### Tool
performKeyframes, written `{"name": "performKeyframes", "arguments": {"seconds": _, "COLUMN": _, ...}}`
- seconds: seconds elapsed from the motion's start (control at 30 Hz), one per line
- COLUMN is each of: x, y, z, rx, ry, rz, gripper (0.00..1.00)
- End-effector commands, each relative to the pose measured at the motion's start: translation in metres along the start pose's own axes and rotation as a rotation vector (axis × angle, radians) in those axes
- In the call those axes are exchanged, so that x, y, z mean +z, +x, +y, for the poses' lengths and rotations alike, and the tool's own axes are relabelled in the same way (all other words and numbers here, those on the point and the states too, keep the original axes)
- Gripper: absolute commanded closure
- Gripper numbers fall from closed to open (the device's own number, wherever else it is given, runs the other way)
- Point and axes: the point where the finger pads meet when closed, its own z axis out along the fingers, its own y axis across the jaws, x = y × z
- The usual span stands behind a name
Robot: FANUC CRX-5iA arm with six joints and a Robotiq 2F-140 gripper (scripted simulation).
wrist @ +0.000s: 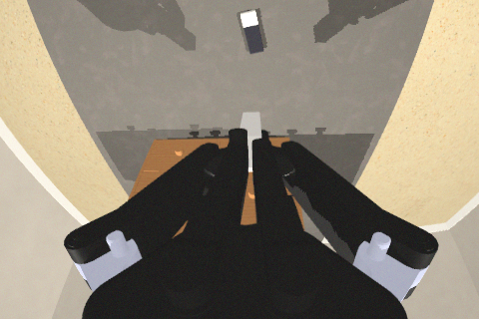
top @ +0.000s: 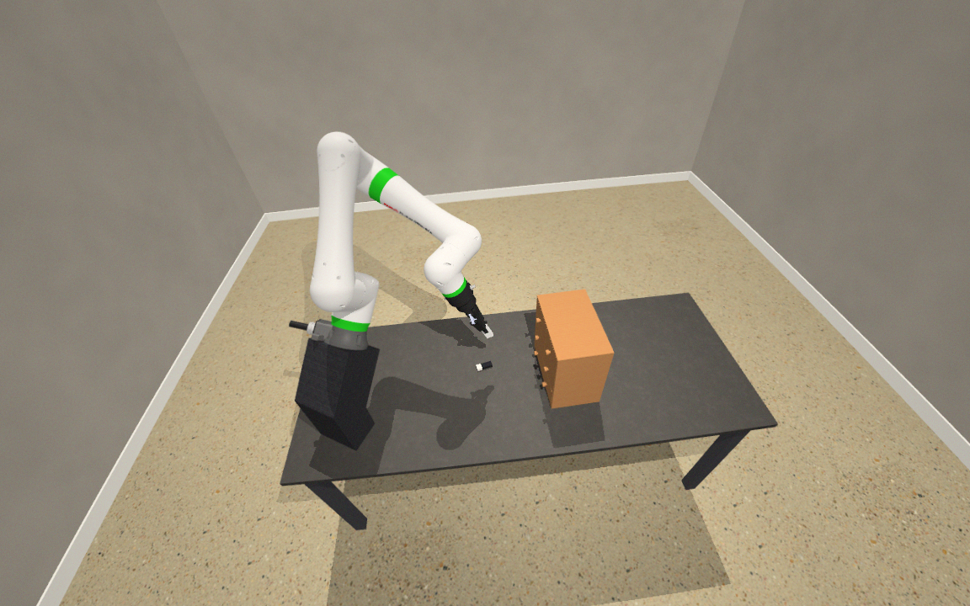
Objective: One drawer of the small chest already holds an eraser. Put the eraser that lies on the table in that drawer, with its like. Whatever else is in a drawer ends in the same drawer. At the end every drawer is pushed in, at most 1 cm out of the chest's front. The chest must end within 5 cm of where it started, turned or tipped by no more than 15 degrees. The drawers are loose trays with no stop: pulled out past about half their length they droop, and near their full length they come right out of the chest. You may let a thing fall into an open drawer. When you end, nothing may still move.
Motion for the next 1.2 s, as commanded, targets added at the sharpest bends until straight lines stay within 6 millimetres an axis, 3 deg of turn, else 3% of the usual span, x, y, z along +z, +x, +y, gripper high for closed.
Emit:
{"name": "performKeyframes", "arguments": {"seconds": 0.0, "x": 0.016, "y": -0.008, "z": -0.001, "rx": -0.001, "ry": 0.004, "rz": -0.155, "gripper": 1.00}}
{"name": "performKeyframes", "arguments": {"seconds": 0.8, "x": 0.068, "y": -0.031, "z": -0.001, "rx": -0.001, "ry": 0.003, "rz": -0.647, "gripper": 1.00}}
{"name": "performKeyframes", "arguments": {"seconds": 1.17, "x": 0.082, "y": -0.038, "z": -0.001, "rx": -0.001, "ry": 0.003, "rz": -0.777, "gripper": 1.00}}
